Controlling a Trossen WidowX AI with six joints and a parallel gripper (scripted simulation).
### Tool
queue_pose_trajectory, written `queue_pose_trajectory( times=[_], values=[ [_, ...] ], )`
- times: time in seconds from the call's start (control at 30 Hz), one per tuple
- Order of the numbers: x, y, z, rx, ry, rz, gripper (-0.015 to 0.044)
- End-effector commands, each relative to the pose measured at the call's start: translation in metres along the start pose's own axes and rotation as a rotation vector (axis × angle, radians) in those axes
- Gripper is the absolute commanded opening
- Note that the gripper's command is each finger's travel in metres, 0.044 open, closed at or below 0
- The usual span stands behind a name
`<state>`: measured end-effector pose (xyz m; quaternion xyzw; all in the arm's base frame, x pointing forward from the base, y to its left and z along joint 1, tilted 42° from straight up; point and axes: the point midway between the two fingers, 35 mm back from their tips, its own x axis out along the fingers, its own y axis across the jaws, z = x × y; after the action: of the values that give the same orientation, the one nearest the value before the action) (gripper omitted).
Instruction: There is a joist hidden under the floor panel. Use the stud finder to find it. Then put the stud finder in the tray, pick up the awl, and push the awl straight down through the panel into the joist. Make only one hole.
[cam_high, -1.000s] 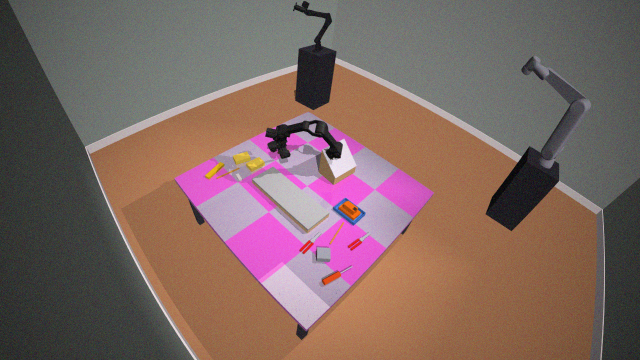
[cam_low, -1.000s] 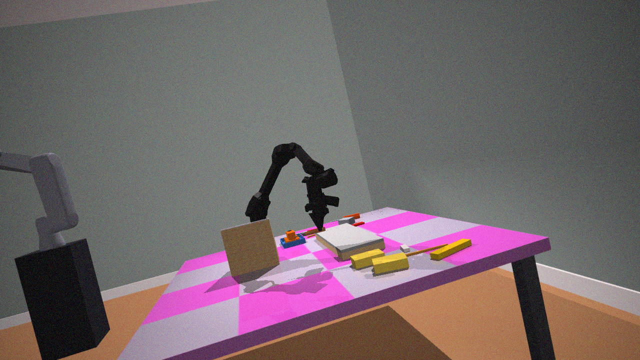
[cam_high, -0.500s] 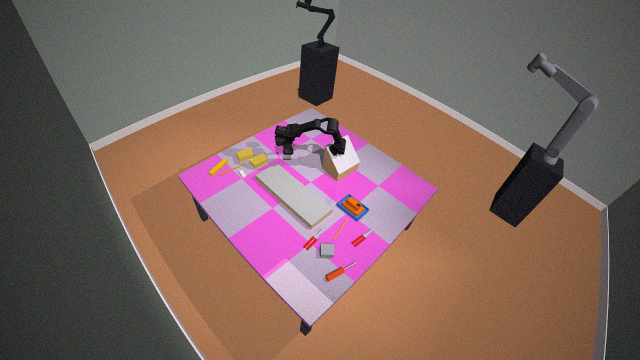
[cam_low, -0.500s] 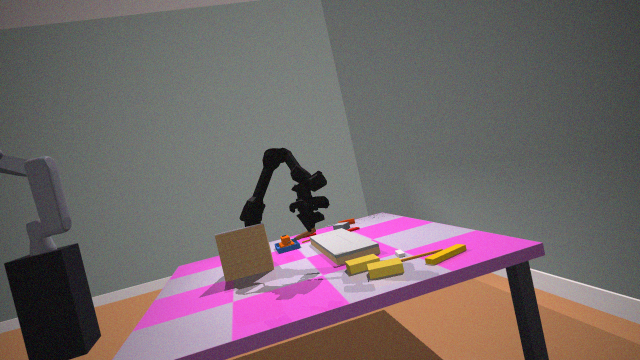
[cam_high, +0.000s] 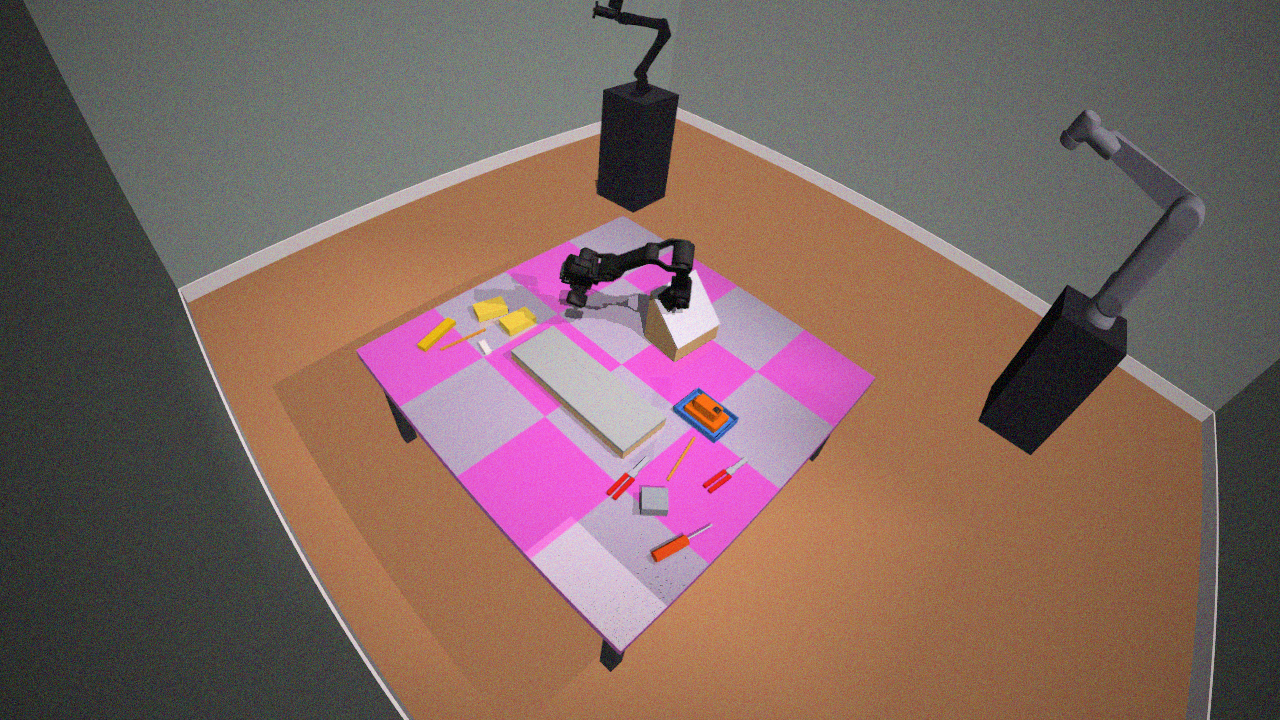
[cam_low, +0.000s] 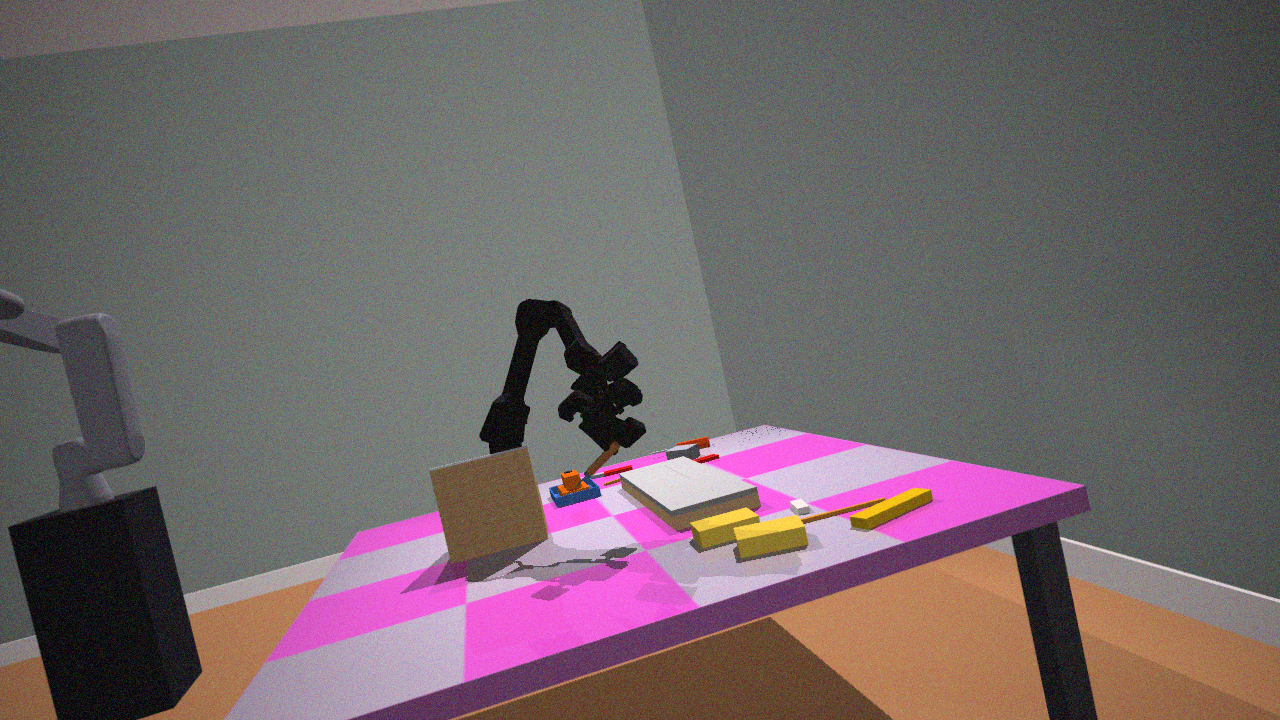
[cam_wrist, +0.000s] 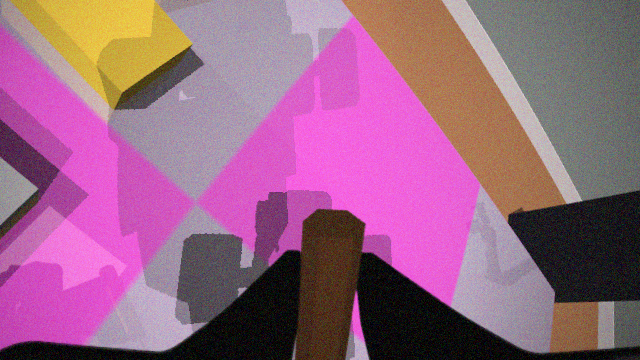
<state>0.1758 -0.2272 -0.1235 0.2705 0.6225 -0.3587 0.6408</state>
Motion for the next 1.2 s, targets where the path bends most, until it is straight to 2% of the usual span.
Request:
queue_pose_trajectory(
  times=[0.0, 0.77, 0.8, 1.17],
  values=[
    [-0.007, -0.007, -0.001, 0.085, -0.068, -0.051, 0.0],
    [-0.058, -0.046, -0.024, 0.615, -0.507, -0.183, 0.0],
    [-0.05, -0.039, -0.019, 0.541, -0.441, -0.173, 0.0],
    [-0.059, 0.002, 0.008, 0.595, -0.431, -0.167, 0.0]
  ],
)
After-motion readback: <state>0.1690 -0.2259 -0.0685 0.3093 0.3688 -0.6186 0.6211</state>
